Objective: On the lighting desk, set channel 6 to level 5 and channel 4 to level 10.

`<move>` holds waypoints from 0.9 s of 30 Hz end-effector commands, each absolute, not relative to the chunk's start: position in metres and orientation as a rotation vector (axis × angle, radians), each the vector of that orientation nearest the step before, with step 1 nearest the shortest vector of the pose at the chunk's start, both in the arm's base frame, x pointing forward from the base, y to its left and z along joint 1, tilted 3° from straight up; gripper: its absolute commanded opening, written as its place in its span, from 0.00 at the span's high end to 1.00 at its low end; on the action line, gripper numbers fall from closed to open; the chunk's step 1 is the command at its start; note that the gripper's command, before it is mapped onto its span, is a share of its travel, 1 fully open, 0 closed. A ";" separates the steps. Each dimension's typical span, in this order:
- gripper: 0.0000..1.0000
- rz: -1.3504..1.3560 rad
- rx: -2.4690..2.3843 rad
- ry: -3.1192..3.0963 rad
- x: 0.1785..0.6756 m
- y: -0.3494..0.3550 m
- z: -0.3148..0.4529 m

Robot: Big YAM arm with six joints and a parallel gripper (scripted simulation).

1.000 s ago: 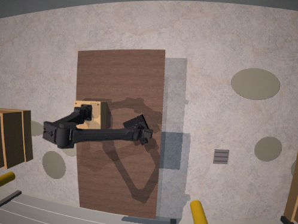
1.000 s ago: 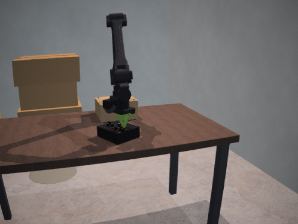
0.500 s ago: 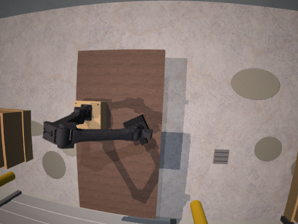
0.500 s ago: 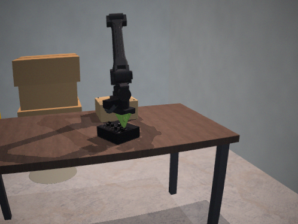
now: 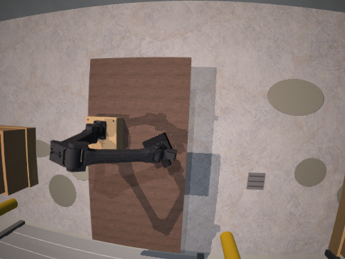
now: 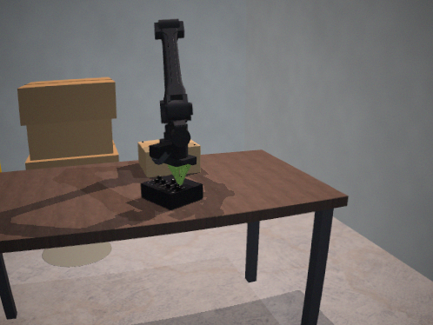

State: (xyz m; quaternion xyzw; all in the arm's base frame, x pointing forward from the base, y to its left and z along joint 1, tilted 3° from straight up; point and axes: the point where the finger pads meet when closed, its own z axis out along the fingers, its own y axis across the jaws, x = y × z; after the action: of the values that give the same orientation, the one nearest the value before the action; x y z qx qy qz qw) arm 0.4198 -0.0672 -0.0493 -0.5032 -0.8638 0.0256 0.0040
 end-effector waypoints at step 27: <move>1.00 0.044 -1.621 -2.761 0.447 -0.065 -0.010</move>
State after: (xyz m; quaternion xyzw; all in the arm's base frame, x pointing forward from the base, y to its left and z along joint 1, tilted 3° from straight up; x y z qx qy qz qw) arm 0.4182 -0.0676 -0.0402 -0.5048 -0.8629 0.0263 0.0021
